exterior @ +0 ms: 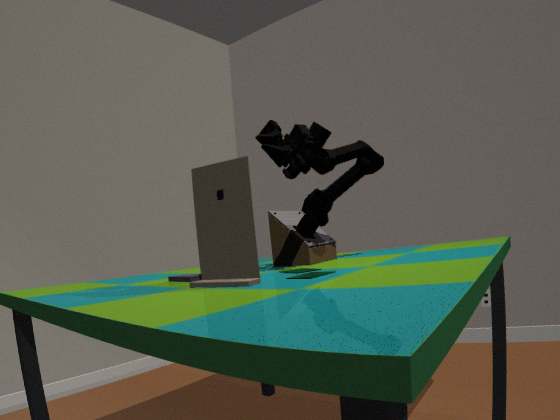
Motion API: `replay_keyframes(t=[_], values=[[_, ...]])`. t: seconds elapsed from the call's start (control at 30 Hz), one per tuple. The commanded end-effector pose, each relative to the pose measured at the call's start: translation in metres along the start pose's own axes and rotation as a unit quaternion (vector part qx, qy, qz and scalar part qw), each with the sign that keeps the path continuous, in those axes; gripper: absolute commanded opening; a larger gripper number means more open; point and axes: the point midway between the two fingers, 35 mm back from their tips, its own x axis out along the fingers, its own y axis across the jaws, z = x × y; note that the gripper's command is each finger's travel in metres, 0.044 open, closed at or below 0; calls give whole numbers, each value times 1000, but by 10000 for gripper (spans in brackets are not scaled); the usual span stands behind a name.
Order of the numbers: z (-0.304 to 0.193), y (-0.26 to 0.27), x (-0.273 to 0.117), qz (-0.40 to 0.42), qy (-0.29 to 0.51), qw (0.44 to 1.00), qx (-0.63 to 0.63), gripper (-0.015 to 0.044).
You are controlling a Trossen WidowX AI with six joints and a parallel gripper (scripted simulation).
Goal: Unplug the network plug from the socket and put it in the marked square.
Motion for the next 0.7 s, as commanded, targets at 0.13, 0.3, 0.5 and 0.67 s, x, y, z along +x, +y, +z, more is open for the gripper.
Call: replay_keyframes(t=[0.13,0.3,0.5,0.67], values=[[-46,16,0,20,13,996,-86,156],[-75,26,-7,33,20,989,-143,156],[-106,37,-20,51,27,976,-211,156],[-129,46,-36,66,30,961,-266,156]])
